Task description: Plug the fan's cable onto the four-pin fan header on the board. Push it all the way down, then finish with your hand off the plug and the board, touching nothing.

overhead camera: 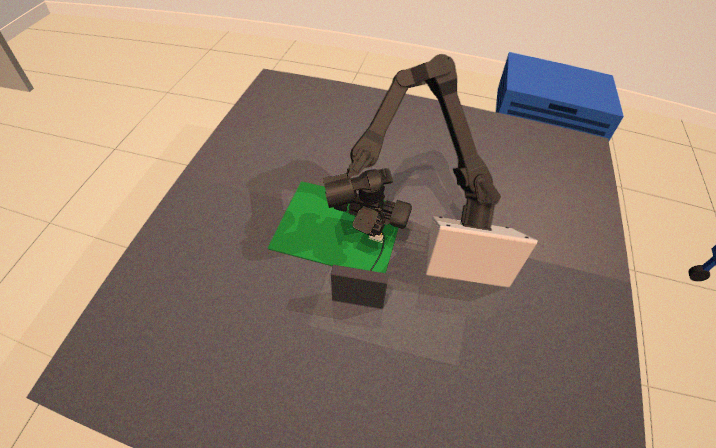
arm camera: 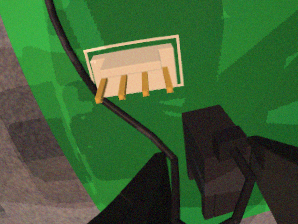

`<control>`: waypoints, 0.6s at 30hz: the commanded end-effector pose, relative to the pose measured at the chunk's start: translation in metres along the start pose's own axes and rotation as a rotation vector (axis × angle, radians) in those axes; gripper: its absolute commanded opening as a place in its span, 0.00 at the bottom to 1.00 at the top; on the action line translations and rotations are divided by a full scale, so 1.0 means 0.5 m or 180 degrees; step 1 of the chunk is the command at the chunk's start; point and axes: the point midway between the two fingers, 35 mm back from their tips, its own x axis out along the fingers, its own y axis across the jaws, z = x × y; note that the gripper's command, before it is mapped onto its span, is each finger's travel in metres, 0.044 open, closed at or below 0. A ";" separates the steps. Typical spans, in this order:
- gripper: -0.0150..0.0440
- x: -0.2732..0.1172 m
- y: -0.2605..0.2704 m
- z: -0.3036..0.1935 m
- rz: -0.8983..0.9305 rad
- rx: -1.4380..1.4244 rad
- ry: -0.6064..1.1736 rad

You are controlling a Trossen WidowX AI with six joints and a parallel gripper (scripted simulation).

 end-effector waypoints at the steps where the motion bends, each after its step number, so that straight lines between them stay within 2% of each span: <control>1: 0.49 0.000 0.000 0.000 0.0002 0.0004 -0.0001; 13: 0.35 0.000 0.000 0.000 0.0002 0.0004 -0.0001; 15: 0.26 -0.004 -0.001 -0.001 0.0001 0.0003 -0.0004; 18: 0.25 -0.020 -0.003 -0.002 -0.0001 -0.0001 -0.0015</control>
